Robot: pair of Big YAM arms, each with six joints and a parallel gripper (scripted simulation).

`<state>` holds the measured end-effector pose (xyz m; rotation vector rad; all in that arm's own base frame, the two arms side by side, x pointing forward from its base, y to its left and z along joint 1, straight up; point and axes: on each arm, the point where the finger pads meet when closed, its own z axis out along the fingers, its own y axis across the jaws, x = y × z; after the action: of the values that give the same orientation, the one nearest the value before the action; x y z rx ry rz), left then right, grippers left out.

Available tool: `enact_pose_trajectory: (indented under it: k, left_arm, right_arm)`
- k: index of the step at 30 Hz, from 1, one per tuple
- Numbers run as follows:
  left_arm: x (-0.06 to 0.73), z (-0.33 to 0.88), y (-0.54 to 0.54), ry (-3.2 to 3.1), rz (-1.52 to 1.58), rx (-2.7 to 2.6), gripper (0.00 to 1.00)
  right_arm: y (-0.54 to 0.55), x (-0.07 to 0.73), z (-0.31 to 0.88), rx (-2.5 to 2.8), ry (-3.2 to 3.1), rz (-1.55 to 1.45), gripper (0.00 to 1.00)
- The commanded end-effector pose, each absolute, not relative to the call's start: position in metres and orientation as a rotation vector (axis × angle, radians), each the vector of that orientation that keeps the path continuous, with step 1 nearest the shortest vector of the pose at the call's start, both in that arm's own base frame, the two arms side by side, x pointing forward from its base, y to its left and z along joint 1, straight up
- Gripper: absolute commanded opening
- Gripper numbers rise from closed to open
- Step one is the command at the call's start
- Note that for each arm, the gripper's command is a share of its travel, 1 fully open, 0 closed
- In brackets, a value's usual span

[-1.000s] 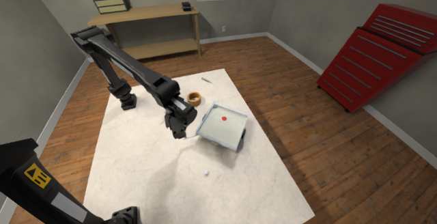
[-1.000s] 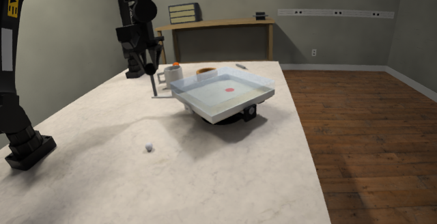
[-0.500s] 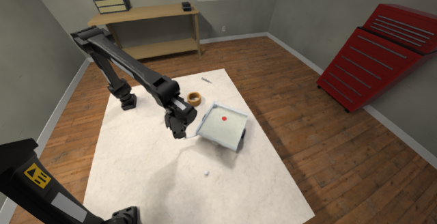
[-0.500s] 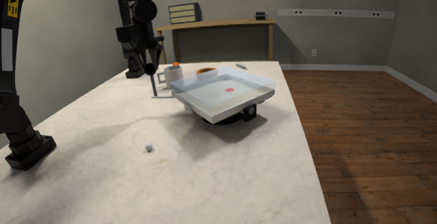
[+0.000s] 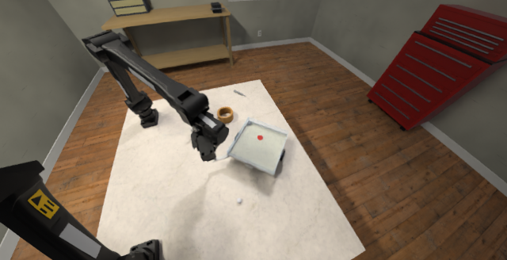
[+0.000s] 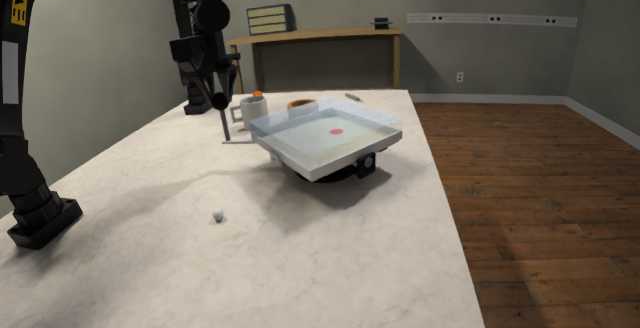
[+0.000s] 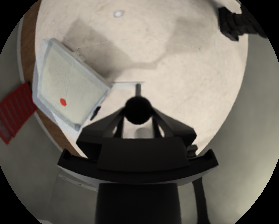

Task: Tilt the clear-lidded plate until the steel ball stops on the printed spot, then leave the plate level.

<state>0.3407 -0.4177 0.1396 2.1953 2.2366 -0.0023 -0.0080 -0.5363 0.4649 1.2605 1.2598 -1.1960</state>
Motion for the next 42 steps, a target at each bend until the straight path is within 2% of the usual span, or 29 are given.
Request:
enact_pose_trajectory:
  k: [1, 42]
  left_arm:
    - [0.351, 0.146, -0.447, 2.201, -0.009, 2.172, 0.00]
    - [0.350, 0.143, -0.412, 2.234, -0.002, 2.204, 0.00]
  right_arm:
    - [-0.545, -0.015, 0.501, 1.229, 1.196, -1.229, 1.00]
    - [-0.545, -0.015, 0.501, 1.229, 1.196, -1.229, 1.00]
